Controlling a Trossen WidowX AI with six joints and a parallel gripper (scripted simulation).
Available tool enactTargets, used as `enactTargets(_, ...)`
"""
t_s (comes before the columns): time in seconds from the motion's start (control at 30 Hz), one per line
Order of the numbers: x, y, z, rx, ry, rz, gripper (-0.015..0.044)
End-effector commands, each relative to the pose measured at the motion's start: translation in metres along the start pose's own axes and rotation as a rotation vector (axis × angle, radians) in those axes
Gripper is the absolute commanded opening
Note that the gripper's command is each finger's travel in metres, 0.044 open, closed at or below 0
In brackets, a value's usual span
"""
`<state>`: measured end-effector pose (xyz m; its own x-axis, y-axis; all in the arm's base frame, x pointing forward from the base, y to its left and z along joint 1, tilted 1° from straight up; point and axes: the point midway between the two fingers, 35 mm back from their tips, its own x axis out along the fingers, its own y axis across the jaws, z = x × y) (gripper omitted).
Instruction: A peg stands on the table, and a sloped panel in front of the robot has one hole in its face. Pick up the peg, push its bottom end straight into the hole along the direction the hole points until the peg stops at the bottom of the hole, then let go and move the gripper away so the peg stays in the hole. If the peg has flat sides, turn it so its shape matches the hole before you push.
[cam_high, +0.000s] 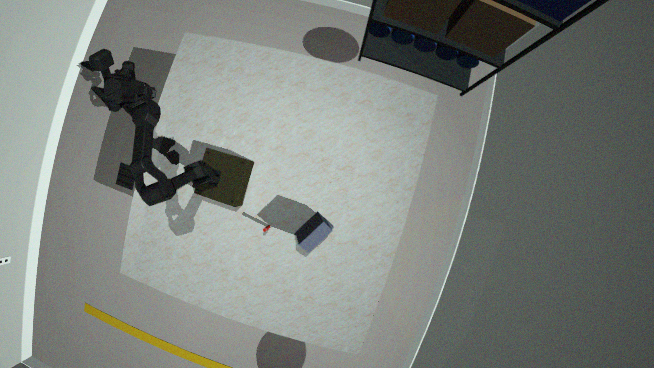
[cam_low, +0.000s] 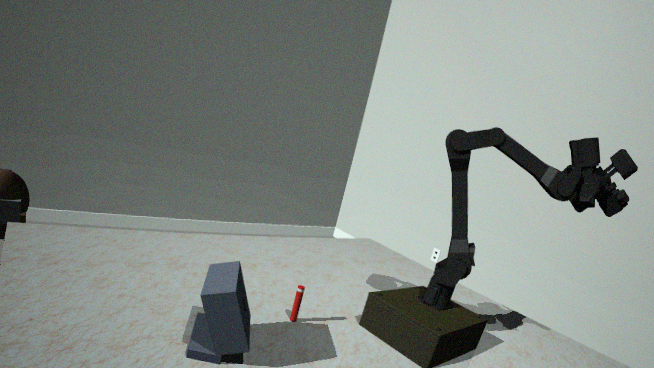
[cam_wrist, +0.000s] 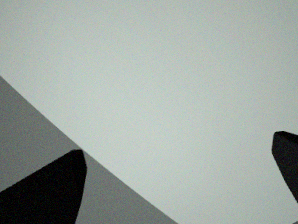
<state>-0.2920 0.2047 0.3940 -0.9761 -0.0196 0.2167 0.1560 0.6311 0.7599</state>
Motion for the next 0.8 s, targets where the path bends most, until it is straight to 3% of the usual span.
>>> enactTargets(0.0,0.0,0.0,0.001,0.001,-0.003,0.001,0.0426)
enactTargets(0.77,-0.073,0.054,0.089,0.061,-0.356,0.204,0.044)
